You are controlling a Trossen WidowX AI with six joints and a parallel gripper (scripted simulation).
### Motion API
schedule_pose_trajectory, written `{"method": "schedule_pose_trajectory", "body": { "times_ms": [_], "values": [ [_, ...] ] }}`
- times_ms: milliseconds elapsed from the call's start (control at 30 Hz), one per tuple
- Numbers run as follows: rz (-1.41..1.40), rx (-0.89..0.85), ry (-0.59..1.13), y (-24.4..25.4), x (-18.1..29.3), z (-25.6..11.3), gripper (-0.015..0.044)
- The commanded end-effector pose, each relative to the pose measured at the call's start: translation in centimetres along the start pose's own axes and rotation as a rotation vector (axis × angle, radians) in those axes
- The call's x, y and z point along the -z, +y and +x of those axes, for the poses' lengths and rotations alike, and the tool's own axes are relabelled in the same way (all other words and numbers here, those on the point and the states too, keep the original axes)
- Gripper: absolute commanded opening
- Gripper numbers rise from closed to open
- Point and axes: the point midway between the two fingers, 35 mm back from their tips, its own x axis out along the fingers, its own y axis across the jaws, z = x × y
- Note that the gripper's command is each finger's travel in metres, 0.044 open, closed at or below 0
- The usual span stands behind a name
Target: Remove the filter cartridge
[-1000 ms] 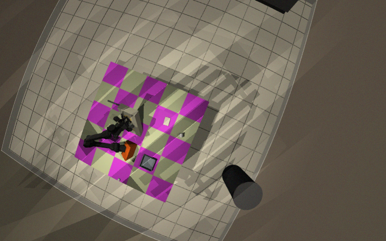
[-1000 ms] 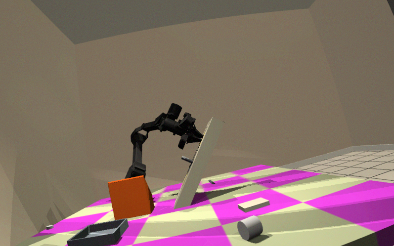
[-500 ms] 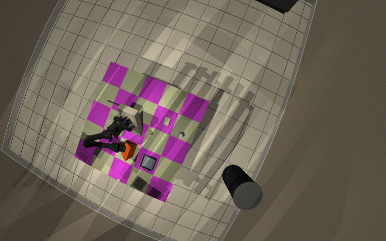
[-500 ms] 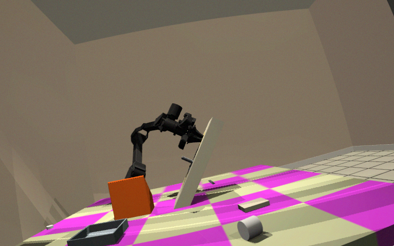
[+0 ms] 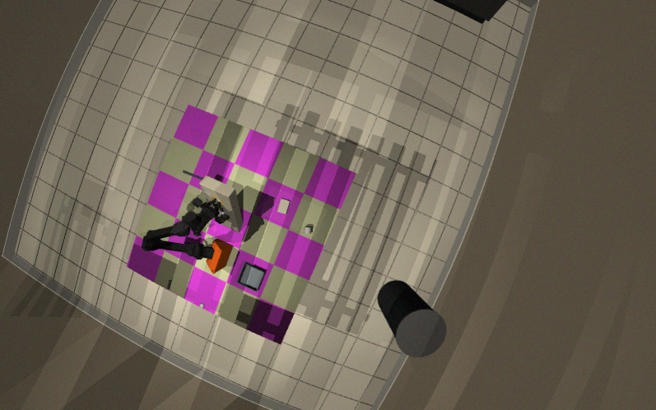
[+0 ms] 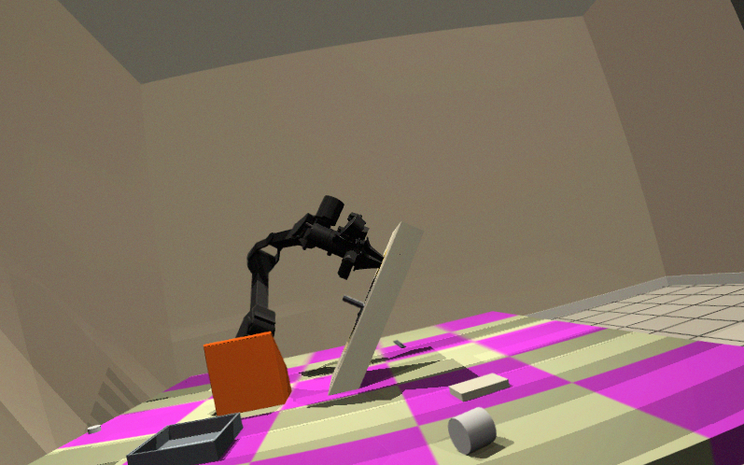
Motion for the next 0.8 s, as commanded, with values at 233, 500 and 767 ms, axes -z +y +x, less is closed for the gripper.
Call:
{"method": "schedule_pose_trajectory", "body": {
  "times_ms": [233, 500, 767],
  "values": [
    [-0.38, 0.007, 0.005, 0.01, 0.15, 0.6, 0.0],
    [-0.659, 0.006, 0.006, 0.01, 0.15, 0.66, 0.0],
    [-0.938, 0.005, 0.007, 0.01, 0.15, 0.71, 0.0]
  ]
}}
